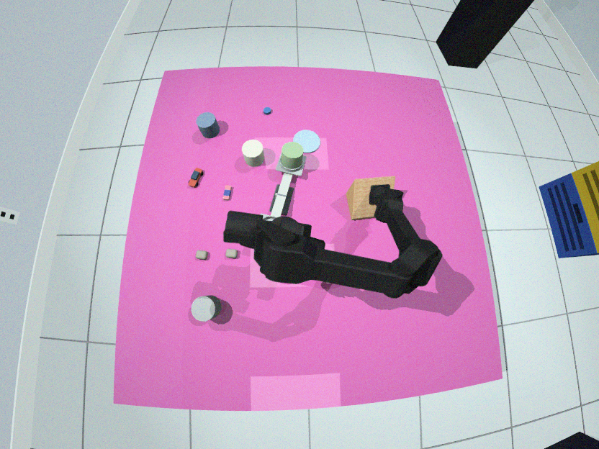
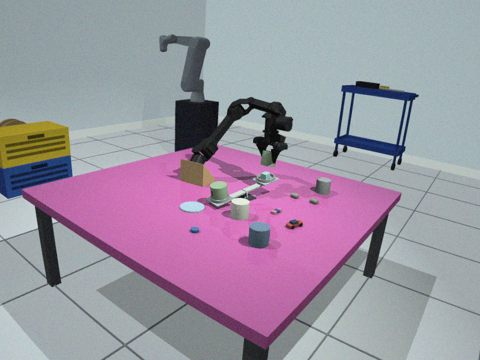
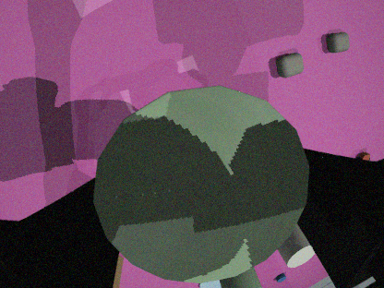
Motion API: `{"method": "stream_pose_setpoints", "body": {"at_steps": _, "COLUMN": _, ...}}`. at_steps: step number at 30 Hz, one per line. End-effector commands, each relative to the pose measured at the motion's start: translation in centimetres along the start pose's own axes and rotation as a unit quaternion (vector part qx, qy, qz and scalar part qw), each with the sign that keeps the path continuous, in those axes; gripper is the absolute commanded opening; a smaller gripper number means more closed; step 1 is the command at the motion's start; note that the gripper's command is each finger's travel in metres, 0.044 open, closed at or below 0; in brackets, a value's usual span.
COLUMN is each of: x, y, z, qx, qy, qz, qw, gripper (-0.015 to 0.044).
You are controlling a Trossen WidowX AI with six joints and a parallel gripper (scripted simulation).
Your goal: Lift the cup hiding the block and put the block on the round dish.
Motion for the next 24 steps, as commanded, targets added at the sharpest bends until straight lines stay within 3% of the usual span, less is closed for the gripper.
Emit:
{"method": "stream_pose_setpoints", "body": {"at_steps": 1, "x": 0.8, "y": 1.7, "z": -0.9, "qx": 0.002, "qy": -0.001, "qz": 0.0, "qw": 1.0, "gripper": 0.0}}
{"method": "stream_pose_setpoints", "body": {"at_steps": 24, "x": 2.8, "y": 10.5, "z": -5.5, "qx": 0.024, "qy": -0.004, "qz": 0.022, "qw": 0.999, "gripper": 0.0}}
Point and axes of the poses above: the point midway between the two fingers, 35 mm back from their tips, its own z axis back along the fingers, its own y axis across the jaws, x = y × z, the point moved 6 cm from there along z, back along the fingers, and after that the axes turned 2 degrees about -z, right-handed, at the moved point
